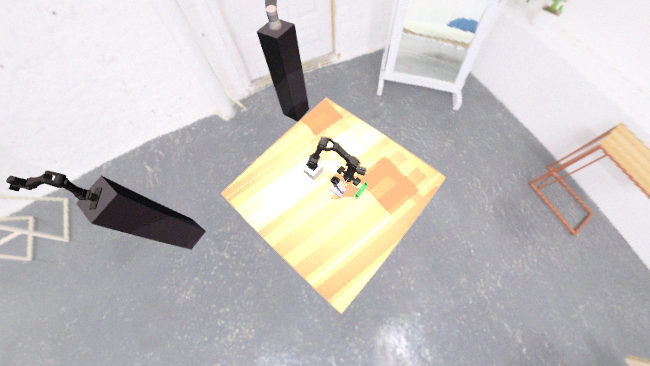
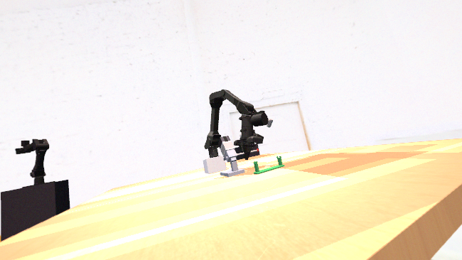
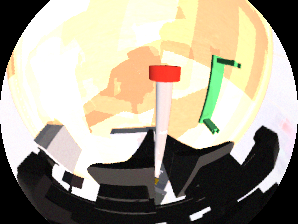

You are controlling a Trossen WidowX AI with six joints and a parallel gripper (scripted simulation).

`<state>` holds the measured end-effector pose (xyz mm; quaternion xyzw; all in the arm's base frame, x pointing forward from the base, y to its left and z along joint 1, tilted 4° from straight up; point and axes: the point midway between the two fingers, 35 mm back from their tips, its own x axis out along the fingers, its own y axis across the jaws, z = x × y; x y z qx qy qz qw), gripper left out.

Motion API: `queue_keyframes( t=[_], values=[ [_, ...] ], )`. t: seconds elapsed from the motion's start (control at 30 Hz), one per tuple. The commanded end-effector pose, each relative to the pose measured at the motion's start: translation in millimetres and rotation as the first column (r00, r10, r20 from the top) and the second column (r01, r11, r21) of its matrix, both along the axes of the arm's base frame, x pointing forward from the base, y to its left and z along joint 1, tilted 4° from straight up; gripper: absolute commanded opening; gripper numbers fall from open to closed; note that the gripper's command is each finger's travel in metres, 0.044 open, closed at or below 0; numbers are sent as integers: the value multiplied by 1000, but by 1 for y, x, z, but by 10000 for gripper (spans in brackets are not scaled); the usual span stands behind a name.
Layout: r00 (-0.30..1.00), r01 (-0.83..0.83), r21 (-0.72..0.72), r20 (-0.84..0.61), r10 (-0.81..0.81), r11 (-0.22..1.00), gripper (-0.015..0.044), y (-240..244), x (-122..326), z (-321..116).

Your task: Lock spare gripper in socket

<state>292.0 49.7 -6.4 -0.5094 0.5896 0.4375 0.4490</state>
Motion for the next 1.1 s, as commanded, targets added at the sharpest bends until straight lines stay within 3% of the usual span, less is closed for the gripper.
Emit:
queue_keyframes(
  t=[0.0, 1.07],
  values=[
    [1000, -3, -2, 1, 3, 1000, 0, -4, 0, 0],
    [1000, -2, 1, -11, 2, 1000, 0, -23, -2, 0]
  ],
)
